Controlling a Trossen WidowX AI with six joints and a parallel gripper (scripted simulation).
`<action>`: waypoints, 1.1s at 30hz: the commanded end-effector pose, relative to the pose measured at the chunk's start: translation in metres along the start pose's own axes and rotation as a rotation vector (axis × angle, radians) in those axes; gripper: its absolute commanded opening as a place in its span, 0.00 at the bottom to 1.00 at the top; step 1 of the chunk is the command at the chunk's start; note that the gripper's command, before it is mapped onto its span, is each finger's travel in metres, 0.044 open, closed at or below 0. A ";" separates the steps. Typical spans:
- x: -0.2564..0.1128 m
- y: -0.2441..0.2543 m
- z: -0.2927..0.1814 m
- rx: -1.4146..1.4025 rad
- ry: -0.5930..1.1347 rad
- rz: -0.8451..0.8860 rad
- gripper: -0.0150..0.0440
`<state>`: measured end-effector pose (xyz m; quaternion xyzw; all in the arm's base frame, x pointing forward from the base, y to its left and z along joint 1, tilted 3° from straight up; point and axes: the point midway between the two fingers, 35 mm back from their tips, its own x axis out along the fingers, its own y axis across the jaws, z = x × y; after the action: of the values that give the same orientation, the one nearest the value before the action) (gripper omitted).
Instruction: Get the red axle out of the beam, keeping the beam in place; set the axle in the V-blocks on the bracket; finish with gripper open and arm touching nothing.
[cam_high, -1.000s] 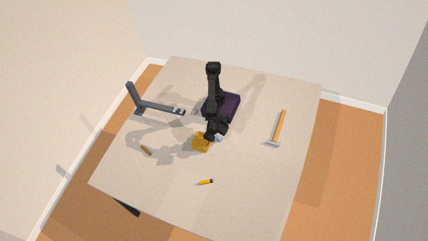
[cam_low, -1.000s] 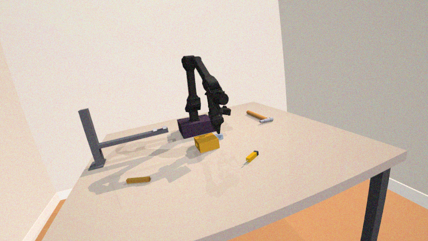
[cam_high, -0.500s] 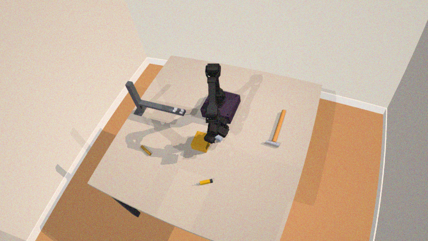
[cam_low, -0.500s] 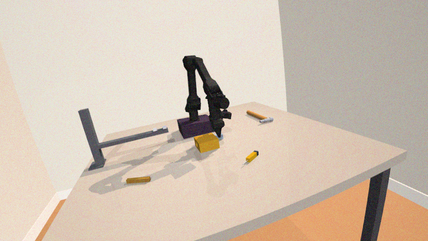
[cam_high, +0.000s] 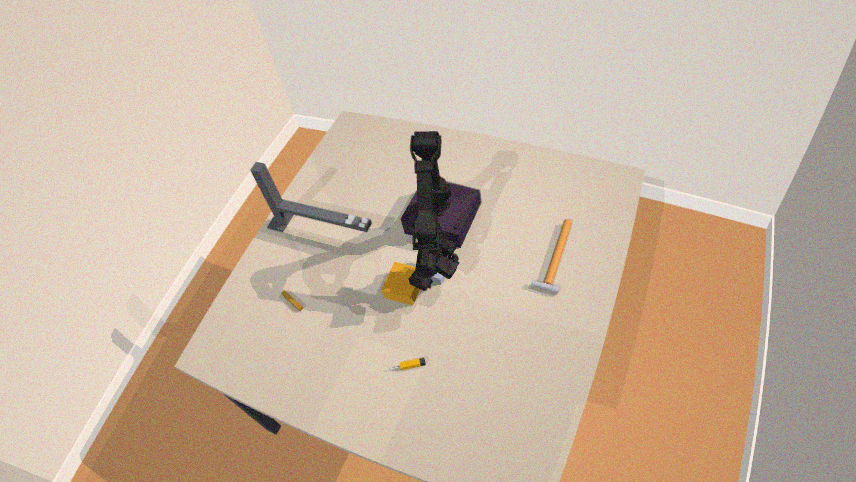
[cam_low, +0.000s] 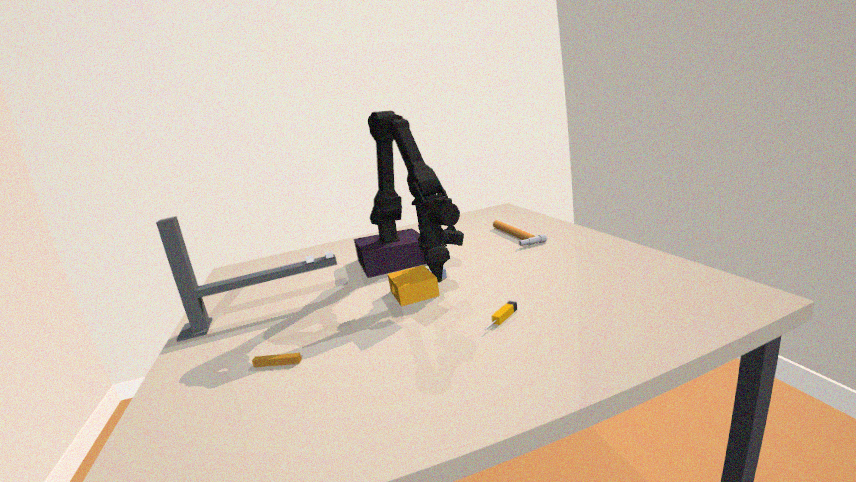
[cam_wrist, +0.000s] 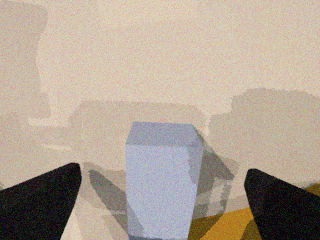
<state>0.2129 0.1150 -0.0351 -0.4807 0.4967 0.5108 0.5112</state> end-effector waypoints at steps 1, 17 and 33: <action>0.002 0.002 0.000 0.004 -0.001 0.008 0.82; 0.002 0.002 0.000 0.004 -0.001 0.008 0.38; -0.076 -0.002 0.001 0.004 -0.001 0.007 0.25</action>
<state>0.2156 0.1130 0.0248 -0.4778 0.5008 0.5104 0.5102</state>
